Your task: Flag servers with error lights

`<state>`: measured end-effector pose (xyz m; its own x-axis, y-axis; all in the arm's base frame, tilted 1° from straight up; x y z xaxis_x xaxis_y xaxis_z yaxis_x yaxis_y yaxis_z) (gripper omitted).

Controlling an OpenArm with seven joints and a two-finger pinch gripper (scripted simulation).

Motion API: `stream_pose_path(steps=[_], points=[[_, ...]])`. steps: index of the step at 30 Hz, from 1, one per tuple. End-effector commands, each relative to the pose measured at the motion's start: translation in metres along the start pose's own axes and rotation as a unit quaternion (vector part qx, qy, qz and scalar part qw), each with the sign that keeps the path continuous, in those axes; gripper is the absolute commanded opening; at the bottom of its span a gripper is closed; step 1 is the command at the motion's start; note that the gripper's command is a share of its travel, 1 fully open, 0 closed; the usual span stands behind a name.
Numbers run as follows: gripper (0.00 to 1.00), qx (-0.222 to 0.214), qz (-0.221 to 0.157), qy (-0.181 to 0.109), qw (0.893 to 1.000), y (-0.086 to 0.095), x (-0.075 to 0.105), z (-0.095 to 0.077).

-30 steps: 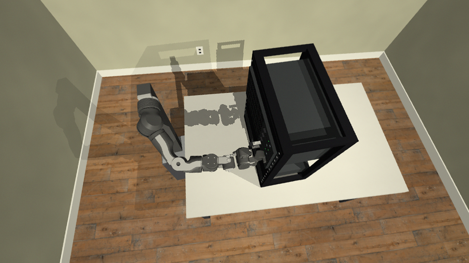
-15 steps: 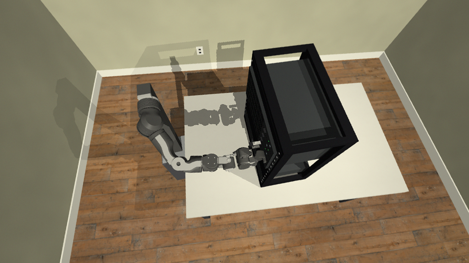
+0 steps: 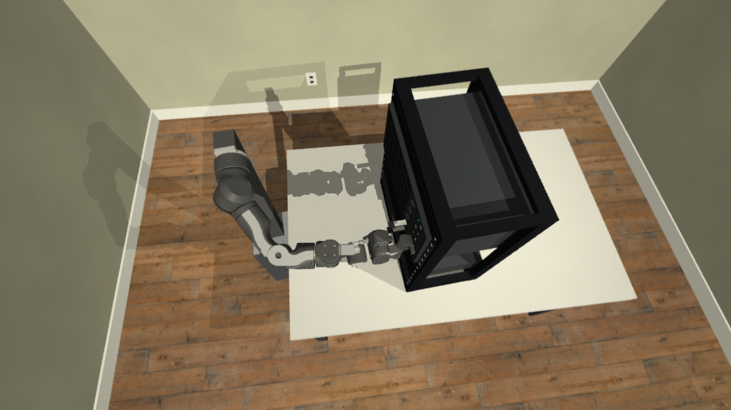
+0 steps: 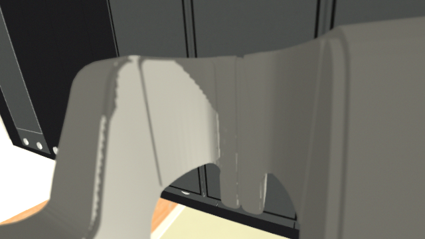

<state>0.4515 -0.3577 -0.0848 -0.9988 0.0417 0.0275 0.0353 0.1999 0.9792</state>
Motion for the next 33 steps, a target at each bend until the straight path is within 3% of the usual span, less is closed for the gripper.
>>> stream_pose_path(steps=[1,25,33], points=[[0.0,-0.001,-0.002,0.0,1.0,0.003,-0.002,0.001],[0.0,-0.001,-0.003,-0.001,1.0,0.004,-0.001,0.002],[0.0,-0.001,-0.007,-0.004,1.0,0.006,0.017,-0.001]])
Point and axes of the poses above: the point where the finger pads meet when closed, its own x axis back along the fingers, its own y axis across the jaws, z = x × y, the point moved 2 cm from there along x, back along the fingers, and after that the axes turned 12 degrees about x, right-handed, at the moved point
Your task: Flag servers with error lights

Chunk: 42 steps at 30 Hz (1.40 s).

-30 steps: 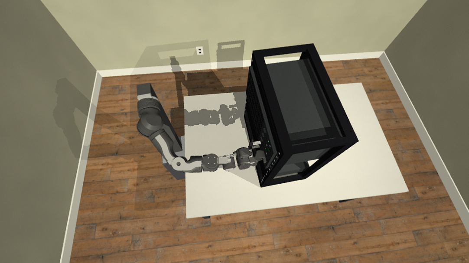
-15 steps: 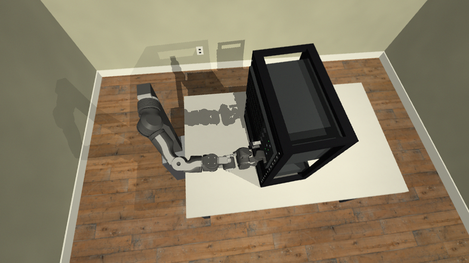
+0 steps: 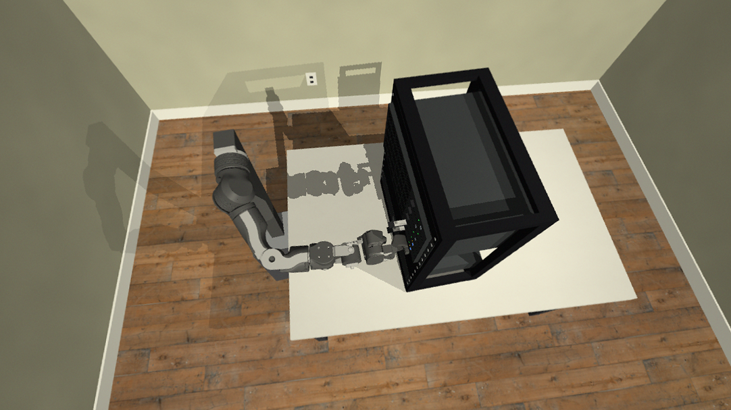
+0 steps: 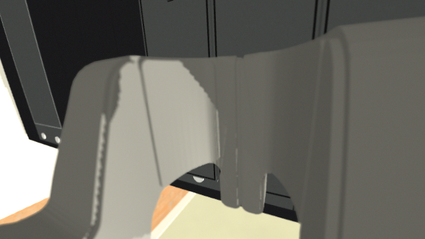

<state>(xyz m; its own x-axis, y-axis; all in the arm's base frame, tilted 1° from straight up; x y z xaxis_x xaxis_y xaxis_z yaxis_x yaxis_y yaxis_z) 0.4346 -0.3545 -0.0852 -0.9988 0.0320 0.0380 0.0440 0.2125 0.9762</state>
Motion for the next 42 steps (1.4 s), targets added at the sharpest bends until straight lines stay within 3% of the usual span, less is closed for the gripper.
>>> stream_pose_path(steps=[1,17,26,36,42], points=[[0.0,-0.007,-0.011,-0.01,1.0,0.006,0.0,-0.003],[0.0,-0.006,-0.013,-0.01,1.0,0.006,0.068,-0.002],[0.0,-0.006,-0.008,-0.008,1.0,0.003,0.083,-0.001],[0.0,-0.006,-0.01,-0.008,1.0,0.004,0.085,-0.001],[0.0,-0.007,-0.011,-0.007,1.0,0.003,0.103,-0.001]])
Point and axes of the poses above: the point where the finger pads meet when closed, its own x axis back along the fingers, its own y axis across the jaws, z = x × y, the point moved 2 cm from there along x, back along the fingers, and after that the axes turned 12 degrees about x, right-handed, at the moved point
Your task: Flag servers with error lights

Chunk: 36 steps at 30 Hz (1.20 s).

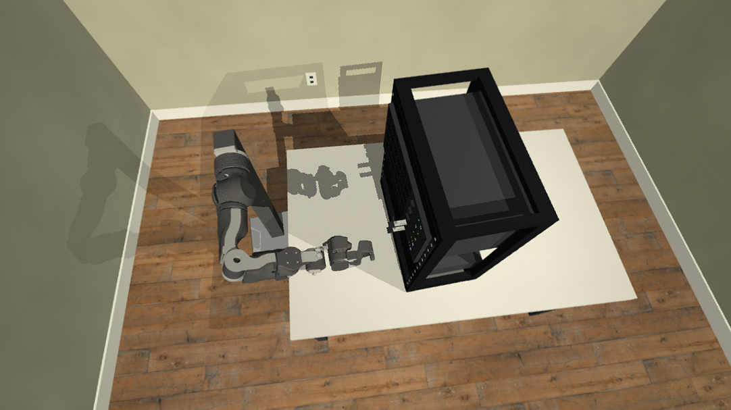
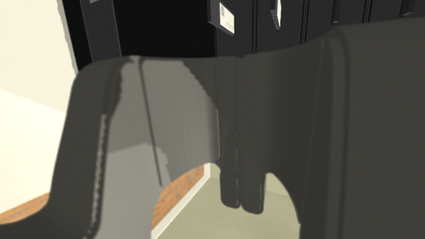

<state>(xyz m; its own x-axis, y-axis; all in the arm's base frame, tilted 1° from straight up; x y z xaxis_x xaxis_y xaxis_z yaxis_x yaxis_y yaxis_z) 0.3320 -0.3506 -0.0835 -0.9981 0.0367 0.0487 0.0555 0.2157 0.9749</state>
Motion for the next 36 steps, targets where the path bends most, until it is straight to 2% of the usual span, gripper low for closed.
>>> stream_pose_path(steps=[1,8,36], points=[[0.0,-0.009,-0.017,-0.006,1.0,0.005,0.005,-0.002],[0.0,-0.009,-0.017,-0.005,1.0,0.002,0.032,-0.002],[0.0,-0.008,-0.019,-0.006,1.0,0.004,0.033,-0.003]])
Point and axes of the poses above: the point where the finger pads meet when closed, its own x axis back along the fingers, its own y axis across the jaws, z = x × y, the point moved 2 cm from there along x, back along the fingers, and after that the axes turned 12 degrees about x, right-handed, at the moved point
